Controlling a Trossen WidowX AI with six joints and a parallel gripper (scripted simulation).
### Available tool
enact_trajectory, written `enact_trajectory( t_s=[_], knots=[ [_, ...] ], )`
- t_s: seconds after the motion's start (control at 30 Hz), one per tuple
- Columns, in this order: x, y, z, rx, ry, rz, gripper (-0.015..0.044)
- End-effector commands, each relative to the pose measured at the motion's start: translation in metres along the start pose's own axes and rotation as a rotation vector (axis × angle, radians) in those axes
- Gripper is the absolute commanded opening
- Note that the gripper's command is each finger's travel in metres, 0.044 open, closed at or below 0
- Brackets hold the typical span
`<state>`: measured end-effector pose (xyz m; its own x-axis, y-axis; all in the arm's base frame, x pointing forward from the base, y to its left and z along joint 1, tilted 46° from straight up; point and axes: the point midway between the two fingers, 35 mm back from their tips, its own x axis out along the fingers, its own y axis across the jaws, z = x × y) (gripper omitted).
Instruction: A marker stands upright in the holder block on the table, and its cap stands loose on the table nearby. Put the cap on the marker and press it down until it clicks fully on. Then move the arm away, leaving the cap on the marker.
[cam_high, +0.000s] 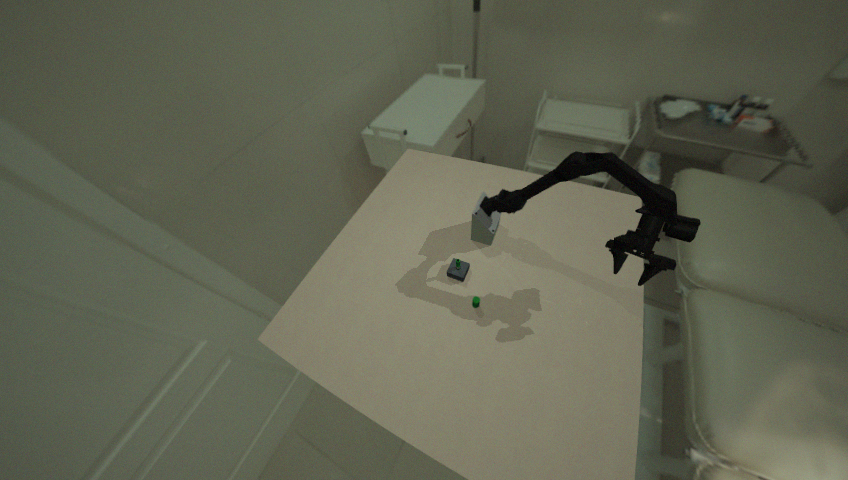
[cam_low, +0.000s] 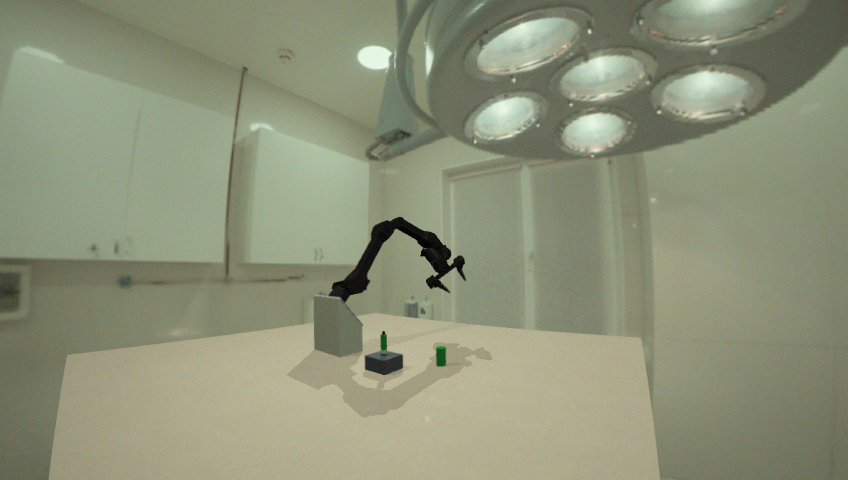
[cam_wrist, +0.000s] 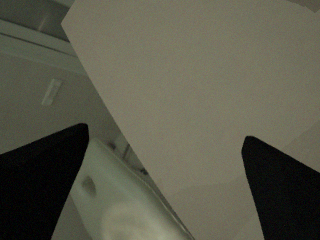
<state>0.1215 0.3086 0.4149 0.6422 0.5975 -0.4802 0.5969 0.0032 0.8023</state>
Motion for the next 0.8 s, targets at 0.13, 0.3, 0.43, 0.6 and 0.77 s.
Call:
enact_trajectory(
  t_s=[0.13, 0.3, 0.43, 0.6, 0.77],
  knots=[
    [0.019, -0.002, 0.013, -0.14, -0.057, -0.029, 0.0269],
    [0.076, -0.019, 0.047, -0.499, -0.106, -0.206, 0.0234],
    [0.106, -0.025, 0.075, -0.702, -0.1, -0.307, 0.0234],
    [0.133, -0.034, 0.106, -0.882, -0.061, -0.417, 0.0234],
    [0.155, -0.043, 0.14, -0.999, -0.007, -0.522, 0.0234]
  ],
)
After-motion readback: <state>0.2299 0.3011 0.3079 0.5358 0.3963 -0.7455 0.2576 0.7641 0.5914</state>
